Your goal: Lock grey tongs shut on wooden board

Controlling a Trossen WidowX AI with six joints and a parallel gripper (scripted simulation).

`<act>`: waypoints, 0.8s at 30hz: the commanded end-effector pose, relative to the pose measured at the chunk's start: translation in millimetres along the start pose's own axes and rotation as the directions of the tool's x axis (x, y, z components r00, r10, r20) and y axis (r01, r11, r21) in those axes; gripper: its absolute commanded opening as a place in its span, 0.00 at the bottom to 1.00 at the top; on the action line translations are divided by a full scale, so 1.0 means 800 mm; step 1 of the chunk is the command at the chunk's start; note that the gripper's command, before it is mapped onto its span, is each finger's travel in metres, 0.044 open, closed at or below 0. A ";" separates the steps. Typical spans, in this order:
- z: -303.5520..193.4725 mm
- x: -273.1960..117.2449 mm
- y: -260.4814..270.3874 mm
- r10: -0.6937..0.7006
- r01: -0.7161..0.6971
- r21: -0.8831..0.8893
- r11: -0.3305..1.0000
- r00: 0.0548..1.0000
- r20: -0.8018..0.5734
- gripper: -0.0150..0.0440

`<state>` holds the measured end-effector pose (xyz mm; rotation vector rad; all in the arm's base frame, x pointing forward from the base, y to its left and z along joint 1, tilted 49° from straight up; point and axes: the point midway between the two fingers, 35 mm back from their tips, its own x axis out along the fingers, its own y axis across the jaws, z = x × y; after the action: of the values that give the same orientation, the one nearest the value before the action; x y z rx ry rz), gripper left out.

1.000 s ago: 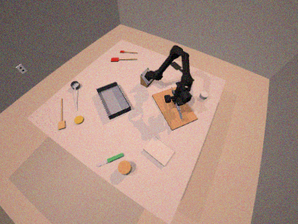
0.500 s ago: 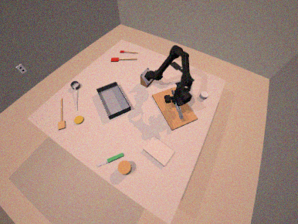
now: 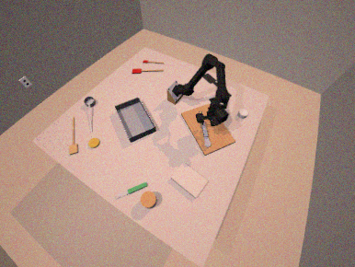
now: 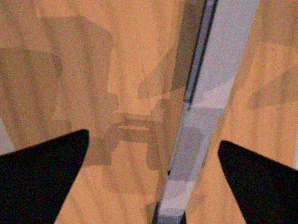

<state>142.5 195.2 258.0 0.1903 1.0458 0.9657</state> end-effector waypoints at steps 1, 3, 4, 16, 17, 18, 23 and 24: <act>-0.002 -0.003 0.002 0.001 -0.001 0.000 1.000 1.000 0.000 1.00; -0.012 -0.013 0.009 0.002 -0.002 0.002 1.000 1.000 -0.002 1.00; -0.020 -0.021 0.014 0.003 -0.003 0.003 1.000 1.000 -0.004 1.00; -0.179 -0.141 0.044 0.025 -0.024 0.031 0.999 0.999 -0.033 1.00; -0.179 -0.141 0.044 0.025 -0.024 0.031 0.999 0.999 -0.033 1.00; -0.179 -0.141 0.044 0.025 -0.024 0.031 0.999 0.999 -0.033 1.00; -0.179 -0.143 0.044 0.024 -0.023 0.030 0.999 0.999 -0.034 1.00; -0.179 -0.145 0.044 0.023 -0.022 0.030 0.999 0.999 -0.036 1.00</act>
<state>-6.3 91.8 275.9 0.2098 1.0915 0.9794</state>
